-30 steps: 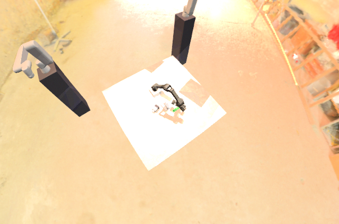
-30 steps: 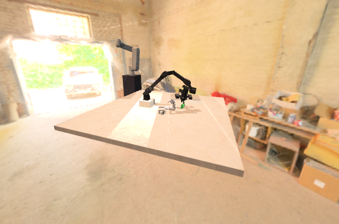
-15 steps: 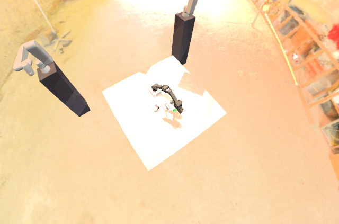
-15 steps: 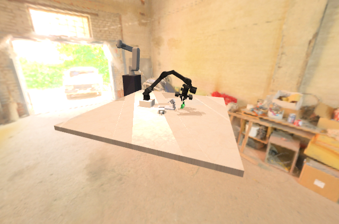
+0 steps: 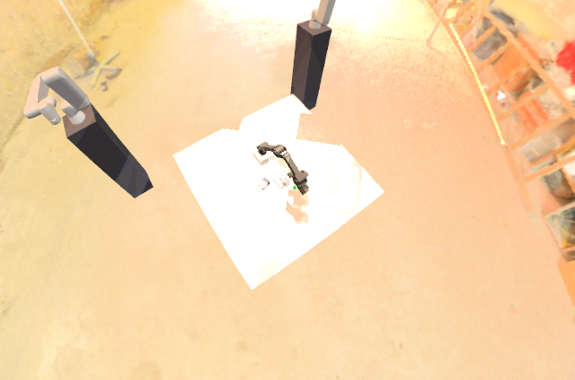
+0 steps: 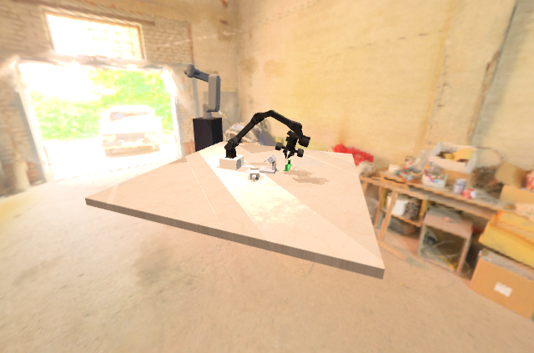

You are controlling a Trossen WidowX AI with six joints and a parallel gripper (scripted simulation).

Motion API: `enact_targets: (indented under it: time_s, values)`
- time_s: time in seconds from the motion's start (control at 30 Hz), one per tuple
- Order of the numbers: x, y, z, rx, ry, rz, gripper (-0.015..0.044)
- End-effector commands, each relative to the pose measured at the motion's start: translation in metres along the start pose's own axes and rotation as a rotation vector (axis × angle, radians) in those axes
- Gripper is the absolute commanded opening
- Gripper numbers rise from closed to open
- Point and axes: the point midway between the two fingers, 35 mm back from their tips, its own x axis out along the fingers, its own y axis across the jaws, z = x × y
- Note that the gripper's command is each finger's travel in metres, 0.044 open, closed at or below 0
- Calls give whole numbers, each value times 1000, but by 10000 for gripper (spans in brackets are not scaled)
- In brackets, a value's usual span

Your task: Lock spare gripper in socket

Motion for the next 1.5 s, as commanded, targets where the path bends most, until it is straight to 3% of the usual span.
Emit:
enact_targets:
  time_s: [0.0,1.47]
  values:
    - [2,-3,-1,4,-4,-7,0]
    - [45,-12,-20,10,-2,-21,0]
